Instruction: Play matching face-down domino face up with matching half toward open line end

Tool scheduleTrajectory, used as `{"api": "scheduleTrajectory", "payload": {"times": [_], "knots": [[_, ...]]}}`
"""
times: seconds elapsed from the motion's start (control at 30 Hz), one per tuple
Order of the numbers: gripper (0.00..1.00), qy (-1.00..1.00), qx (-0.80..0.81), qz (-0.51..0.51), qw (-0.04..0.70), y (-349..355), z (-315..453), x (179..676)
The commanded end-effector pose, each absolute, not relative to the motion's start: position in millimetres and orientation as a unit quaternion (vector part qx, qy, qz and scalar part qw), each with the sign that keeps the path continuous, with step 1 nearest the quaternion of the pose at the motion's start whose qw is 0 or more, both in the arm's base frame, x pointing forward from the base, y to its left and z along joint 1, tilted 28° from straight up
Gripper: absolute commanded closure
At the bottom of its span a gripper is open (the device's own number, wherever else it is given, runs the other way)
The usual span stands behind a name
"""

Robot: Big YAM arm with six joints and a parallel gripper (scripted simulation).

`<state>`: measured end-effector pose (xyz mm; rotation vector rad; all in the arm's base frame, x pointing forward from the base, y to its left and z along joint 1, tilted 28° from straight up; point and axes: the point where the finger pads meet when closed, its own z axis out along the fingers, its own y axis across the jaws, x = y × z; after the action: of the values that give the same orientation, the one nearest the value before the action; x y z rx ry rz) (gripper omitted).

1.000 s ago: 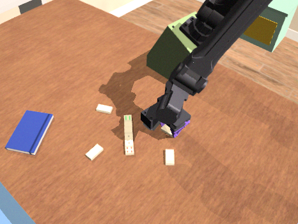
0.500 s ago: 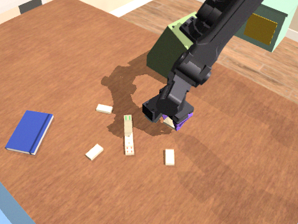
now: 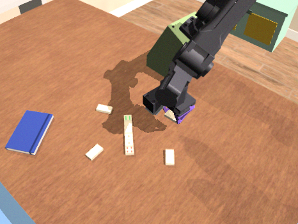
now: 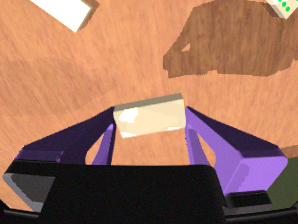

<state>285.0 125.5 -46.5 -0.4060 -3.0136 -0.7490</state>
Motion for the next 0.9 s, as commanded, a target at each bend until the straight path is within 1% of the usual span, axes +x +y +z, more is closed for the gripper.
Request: {"api": "scheduleTrajectory", "payload": {"times": [0.0,0.23,0.53,0.77,0.8,0.87], "knots": [[0.52,-0.962,-0.124,-0.243,-0.009,115,-30,291],[0.52,-0.962,-0.129,-0.242,-0.006,116,-29,289],[0.52,-0.962,-0.123,-0.244,-0.012,96,5,293],[0.52,-0.962,-0.123,-0.244,-0.012,96,5,293],[0.52,-0.962,-0.131,-0.24,0.002,98,-4,279],[0.52,-0.962,-0.129,-0.241,-0.003,97,0,284]]}}
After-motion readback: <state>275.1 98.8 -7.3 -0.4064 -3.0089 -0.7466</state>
